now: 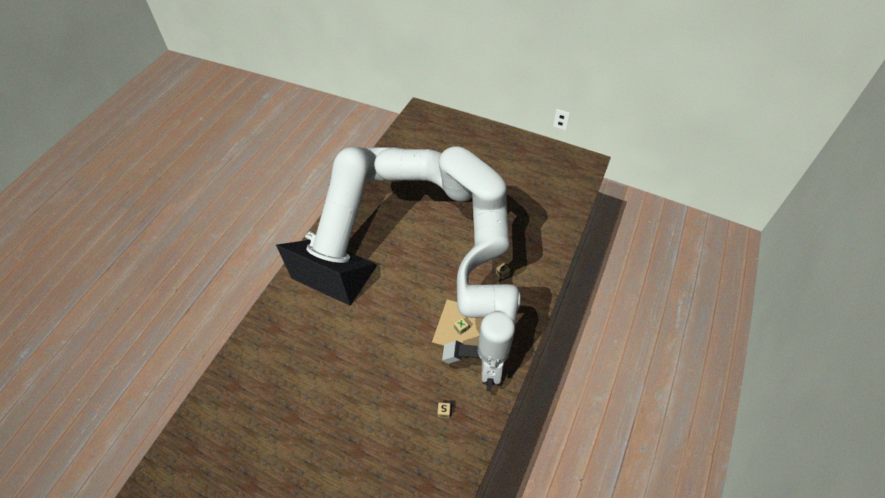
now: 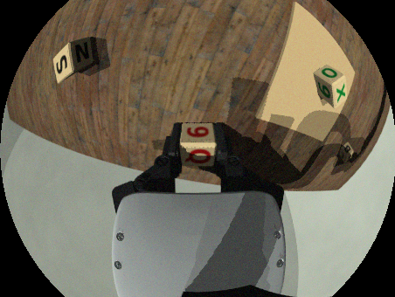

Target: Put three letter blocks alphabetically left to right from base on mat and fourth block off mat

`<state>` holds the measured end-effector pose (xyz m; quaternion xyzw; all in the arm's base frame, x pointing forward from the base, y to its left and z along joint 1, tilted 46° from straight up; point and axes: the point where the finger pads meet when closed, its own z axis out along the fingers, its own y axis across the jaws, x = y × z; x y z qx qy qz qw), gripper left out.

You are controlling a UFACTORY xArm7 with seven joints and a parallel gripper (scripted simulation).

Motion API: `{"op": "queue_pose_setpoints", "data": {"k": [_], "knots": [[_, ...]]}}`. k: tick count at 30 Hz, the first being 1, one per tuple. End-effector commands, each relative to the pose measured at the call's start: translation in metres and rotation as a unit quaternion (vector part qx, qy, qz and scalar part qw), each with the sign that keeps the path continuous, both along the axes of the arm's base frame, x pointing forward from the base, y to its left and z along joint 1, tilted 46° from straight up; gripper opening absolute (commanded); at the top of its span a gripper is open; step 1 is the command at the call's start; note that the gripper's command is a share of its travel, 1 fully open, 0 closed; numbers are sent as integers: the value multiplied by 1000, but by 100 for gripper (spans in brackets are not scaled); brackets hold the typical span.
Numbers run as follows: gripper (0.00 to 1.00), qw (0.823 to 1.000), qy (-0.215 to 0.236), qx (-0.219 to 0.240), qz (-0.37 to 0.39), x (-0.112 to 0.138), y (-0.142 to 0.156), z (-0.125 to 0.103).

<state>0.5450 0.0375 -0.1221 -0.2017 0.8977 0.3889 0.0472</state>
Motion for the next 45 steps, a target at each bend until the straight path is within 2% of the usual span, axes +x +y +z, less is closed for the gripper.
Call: {"op": "queue_pose_setpoints", "data": {"k": [1,10,12,16,32,36,44,45], "knots": [[27,1000,-2,-3,-2,2,-10,7],[27,1000,-2,-3,-2,7,-55,51],[27,1000,-2,-3,-2,7,-55,51],[27,1000,-2,-3,-2,8,-69,65],[27,1000,0,-3,-4,8,-73,70],[27,999,24,-9,-26,5,-71,75],[27,982,130,-35,-132,-8,-58,97],[27,982,130,-35,-132,-8,-58,97]]}}
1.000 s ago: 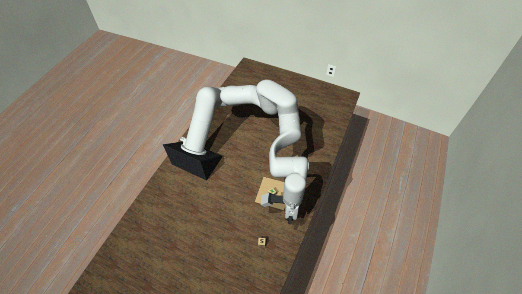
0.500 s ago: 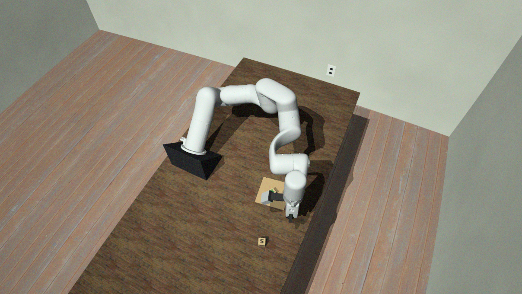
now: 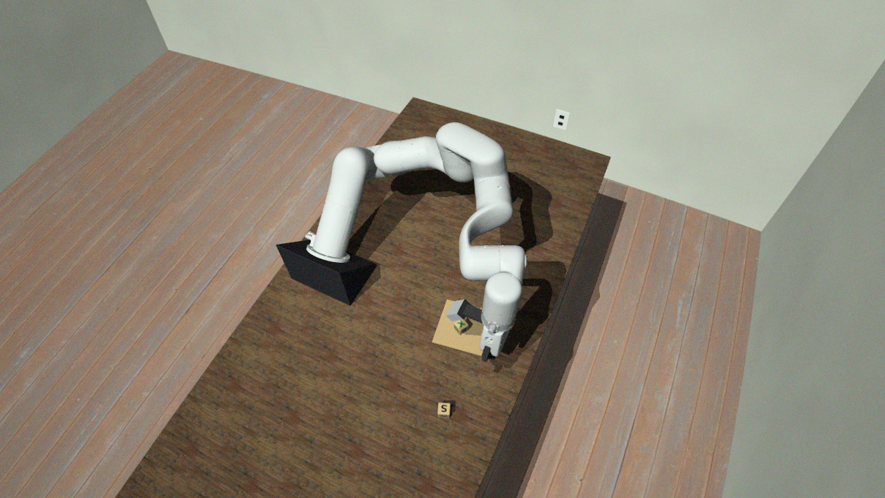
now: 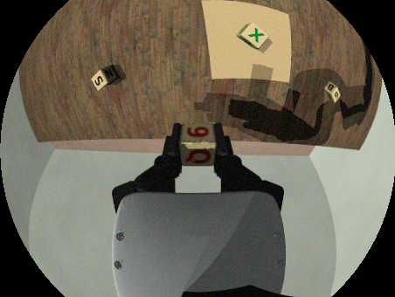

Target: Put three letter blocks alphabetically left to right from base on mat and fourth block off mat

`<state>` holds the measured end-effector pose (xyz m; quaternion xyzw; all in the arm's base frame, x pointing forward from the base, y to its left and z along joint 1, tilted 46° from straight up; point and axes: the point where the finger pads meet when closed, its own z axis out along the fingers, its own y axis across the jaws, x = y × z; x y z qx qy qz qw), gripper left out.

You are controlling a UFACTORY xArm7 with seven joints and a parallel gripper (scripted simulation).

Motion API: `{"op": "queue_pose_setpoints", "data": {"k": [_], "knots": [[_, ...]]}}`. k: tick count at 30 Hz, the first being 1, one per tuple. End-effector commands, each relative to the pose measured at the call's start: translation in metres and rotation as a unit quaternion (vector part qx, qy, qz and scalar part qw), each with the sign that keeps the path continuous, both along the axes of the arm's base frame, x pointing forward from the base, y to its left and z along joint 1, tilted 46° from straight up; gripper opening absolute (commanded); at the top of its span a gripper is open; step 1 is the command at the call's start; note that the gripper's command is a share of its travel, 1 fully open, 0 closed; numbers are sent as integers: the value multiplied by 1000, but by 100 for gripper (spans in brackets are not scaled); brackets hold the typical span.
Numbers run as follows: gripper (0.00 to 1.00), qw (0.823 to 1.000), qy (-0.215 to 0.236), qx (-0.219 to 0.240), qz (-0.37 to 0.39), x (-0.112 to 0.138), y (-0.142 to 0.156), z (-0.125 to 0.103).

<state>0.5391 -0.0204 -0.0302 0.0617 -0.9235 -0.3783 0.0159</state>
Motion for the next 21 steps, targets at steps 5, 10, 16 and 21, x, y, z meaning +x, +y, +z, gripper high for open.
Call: {"op": "queue_pose_setpoints", "data": {"k": [5,10,16,21], "knots": [[27,993,77,-21,-85,-11,7,17],[27,978,140,-32,-153,-22,15,30],[27,948,213,-40,-232,-37,25,45],[27,924,256,-43,-279,-47,32,53]]}}
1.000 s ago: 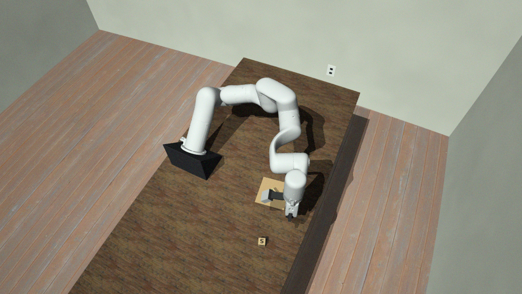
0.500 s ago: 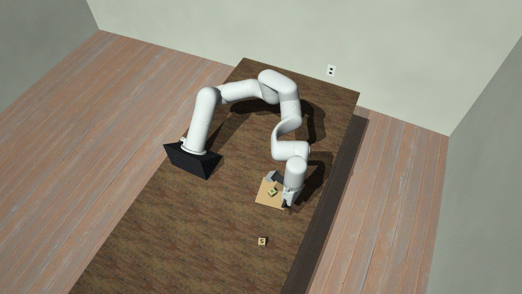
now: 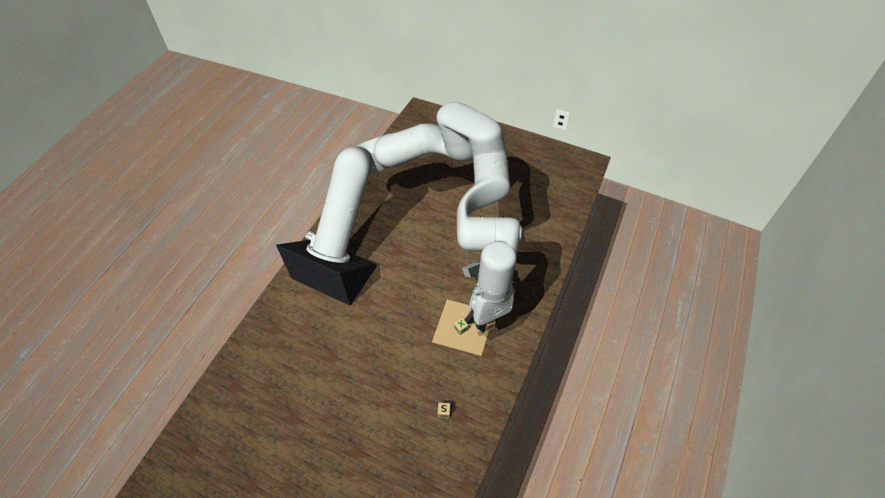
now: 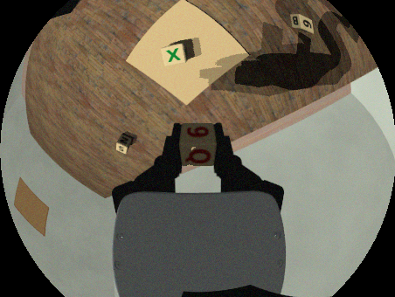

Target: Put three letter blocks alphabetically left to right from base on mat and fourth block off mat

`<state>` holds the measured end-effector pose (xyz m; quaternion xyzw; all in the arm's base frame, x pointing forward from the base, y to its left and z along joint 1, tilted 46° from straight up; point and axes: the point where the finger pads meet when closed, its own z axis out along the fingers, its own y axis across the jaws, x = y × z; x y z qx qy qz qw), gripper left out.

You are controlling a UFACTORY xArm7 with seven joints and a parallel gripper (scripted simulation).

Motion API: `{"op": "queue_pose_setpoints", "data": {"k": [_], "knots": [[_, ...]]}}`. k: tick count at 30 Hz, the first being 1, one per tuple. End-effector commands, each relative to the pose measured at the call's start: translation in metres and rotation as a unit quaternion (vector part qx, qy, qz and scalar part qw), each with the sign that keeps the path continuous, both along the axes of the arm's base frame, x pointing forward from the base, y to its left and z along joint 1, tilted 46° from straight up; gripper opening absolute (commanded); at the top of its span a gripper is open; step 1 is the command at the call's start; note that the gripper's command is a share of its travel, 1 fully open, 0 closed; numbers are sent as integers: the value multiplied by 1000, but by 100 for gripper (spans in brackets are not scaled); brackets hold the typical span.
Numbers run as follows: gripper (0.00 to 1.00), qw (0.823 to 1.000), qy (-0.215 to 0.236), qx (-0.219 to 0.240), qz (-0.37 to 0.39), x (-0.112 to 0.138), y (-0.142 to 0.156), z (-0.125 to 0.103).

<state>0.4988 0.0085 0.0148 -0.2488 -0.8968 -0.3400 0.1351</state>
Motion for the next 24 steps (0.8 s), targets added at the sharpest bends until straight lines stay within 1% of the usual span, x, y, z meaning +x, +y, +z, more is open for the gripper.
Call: {"op": "queue_pose_setpoints", "data": {"k": [1,7,12,14,16,18,22,24], "knots": [[27,998,44,-8,-54,-9,4,10],[27,983,120,-12,-137,-27,16,22],[27,962,183,-12,-203,-44,26,31],[27,962,183,-12,-203,-44,26,31],[27,943,224,-11,-244,-55,32,36],[27,935,241,-10,-260,-60,35,38],[27,909,287,-9,-302,-73,42,42],[27,902,298,-8,-312,-76,44,43]]}}
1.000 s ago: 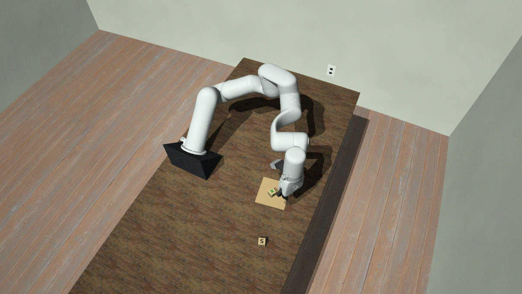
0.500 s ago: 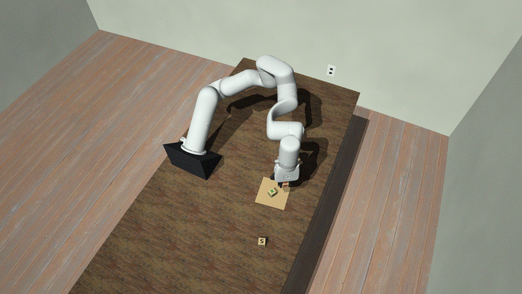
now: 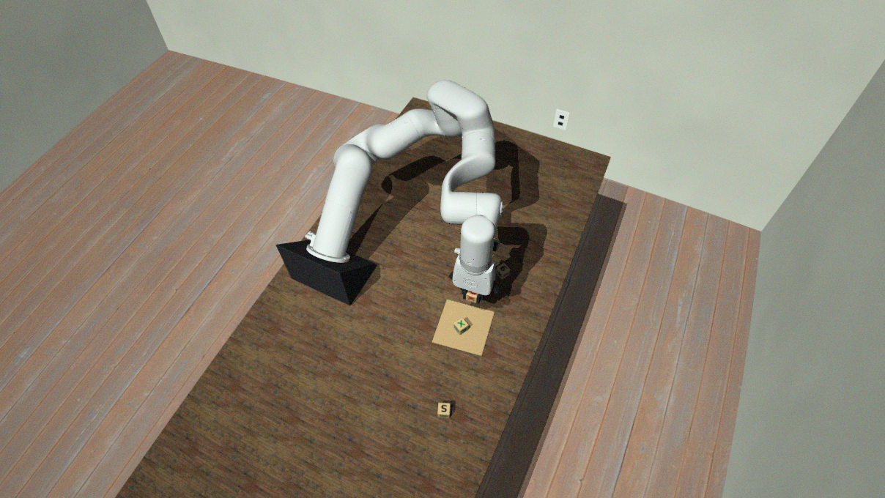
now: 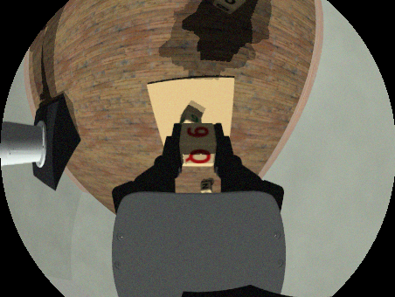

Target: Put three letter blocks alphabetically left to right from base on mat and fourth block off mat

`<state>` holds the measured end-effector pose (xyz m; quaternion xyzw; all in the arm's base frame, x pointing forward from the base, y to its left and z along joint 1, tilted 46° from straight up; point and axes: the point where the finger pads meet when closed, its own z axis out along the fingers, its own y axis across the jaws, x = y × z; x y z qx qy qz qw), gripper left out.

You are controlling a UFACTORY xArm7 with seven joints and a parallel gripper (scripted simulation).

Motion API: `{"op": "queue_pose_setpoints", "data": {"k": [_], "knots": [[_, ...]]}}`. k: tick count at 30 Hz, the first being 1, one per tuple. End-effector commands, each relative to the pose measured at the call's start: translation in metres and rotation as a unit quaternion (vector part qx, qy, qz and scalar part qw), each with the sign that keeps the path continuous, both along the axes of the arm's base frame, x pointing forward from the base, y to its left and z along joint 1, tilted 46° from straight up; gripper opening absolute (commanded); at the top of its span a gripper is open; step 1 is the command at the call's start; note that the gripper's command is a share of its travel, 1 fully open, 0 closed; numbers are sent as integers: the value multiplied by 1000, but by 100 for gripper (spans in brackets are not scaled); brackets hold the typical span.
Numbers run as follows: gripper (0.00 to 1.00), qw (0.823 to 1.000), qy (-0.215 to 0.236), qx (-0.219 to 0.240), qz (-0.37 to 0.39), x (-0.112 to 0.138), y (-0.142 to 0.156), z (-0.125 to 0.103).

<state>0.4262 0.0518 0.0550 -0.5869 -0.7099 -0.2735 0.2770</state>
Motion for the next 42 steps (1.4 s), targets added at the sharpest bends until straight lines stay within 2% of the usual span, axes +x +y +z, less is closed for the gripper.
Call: {"op": "queue_pose_setpoints", "data": {"k": [1,24,42], "knots": [[27,999,21,-3,-25,-5,1,3],[27,999,26,-3,-30,-7,5,1],[27,999,26,-3,-30,-11,51,-43]]}}
